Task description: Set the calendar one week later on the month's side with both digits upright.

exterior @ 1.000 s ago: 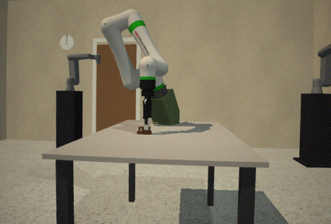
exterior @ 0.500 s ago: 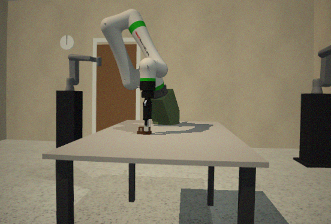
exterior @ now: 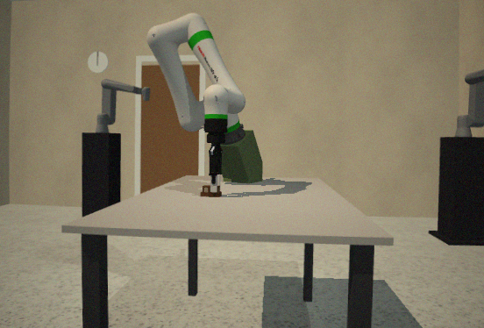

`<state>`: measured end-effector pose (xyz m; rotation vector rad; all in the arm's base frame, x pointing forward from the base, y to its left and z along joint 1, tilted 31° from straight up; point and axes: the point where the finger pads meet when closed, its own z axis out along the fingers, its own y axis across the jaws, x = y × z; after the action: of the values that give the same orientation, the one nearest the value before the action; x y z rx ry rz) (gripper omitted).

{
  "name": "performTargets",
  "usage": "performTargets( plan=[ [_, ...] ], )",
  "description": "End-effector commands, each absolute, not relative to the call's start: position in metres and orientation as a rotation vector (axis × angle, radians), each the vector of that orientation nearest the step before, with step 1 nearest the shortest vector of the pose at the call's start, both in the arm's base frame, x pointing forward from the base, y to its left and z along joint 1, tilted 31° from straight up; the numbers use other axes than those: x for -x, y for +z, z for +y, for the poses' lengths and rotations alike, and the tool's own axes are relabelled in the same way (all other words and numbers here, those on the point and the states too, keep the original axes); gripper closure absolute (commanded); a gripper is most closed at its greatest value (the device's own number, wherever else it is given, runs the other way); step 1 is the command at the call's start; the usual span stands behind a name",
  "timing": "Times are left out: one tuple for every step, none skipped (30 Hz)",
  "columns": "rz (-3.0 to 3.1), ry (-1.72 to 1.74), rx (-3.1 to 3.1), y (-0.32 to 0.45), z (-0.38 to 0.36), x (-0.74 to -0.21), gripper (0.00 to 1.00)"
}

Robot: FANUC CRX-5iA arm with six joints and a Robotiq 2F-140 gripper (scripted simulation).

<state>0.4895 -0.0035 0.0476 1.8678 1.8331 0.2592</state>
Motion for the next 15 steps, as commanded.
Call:
performTargets(
  plan=[
    [1.833,0.260,-1.868,0.0478,-0.0033,-0.4896,0.71],
    [1.833,0.260,-1.868,0.0478,-0.0033,-0.4896,0.71],
    [1.833,0.260,-1.868,0.0478,-0.0033,-0.4896,0.71],
    [1.833,0.260,-1.868,0.0478,-0.0033,-0.4896,0.71],
    [1.833,0.260,-1.868,0.0478,-0.0033,-0.4896,0.71],
    [1.833,0.260,-1.868,0.0478,-0.0033,-0.4896,0.71],
    [1.833,0.260,-1.868,0.0478,-0.0033,-0.4896,0.71],
    [1.833,0.260,-1.868,0.0478,-0.0033,-0.4896,0.71],
    [1.833,0.260,-1.868,0.0478,-0.0033,-0.4896,0.71],
    [1.833,0.260,-1.868,0.0478,-0.0033,-0.4896,0.71],
    [1.833,0.260,-1.868,0.0478,-0.0033,-0.4896,0.71],
    [1.833,0.260,-1.868,0.0478,-0.0033,-0.4896,0.71],
    [1.833,0.260,-1.868,0.0478,-0.0033,-0.4896,0.71],
    [1.833,0.260,-1.868,0.0478,-0.0033,-0.4896,0.71],
    [1.833,0.260,-1.868,0.0478,-0.0033,-0.4896,0.83]
  ],
)
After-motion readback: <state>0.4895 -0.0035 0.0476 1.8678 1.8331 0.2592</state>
